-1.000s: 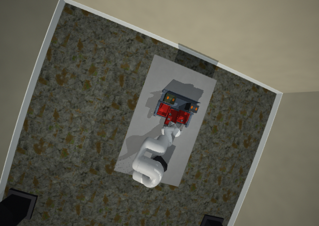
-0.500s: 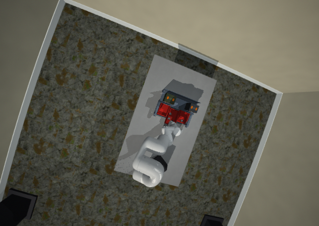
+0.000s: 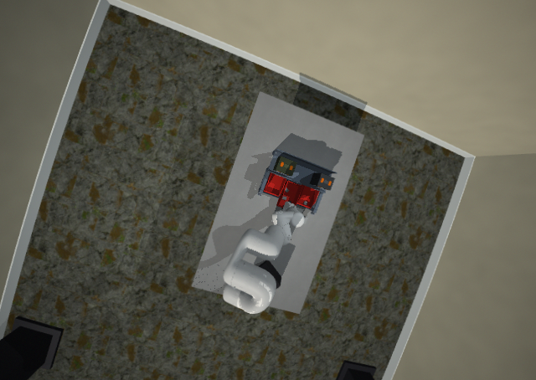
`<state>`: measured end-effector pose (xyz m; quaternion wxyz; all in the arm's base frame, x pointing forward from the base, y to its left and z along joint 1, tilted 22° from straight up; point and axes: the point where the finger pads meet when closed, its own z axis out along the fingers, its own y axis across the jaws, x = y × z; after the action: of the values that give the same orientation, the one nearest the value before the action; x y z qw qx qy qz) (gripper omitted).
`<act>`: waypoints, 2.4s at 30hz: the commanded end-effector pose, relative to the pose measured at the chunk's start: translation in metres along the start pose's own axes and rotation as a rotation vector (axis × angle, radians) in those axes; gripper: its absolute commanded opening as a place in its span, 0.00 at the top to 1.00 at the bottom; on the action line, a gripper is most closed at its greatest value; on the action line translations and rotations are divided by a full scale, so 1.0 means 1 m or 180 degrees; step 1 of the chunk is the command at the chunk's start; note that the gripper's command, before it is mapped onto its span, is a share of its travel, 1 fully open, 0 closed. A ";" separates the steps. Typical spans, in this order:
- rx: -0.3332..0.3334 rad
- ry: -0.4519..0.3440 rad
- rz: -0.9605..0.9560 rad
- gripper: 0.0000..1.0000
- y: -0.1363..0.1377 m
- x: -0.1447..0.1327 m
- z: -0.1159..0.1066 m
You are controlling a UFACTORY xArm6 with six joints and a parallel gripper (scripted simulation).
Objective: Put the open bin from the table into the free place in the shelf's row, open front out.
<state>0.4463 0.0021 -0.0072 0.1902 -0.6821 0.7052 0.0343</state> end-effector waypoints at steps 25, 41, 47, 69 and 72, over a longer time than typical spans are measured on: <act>0.0012 0.0002 -0.0002 1.00 -0.021 0.000 -0.001; 0.0013 0.0002 -0.0002 1.00 -0.031 0.000 -0.001; 0.0013 0.0002 -0.0002 1.00 -0.031 0.000 -0.001; 0.0013 0.0002 -0.0002 1.00 -0.047 0.000 -0.001; 0.0013 0.0002 -0.0002 1.00 -0.051 0.000 -0.001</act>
<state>0.4895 -0.0009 0.0023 0.1904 -0.6821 0.7052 0.0340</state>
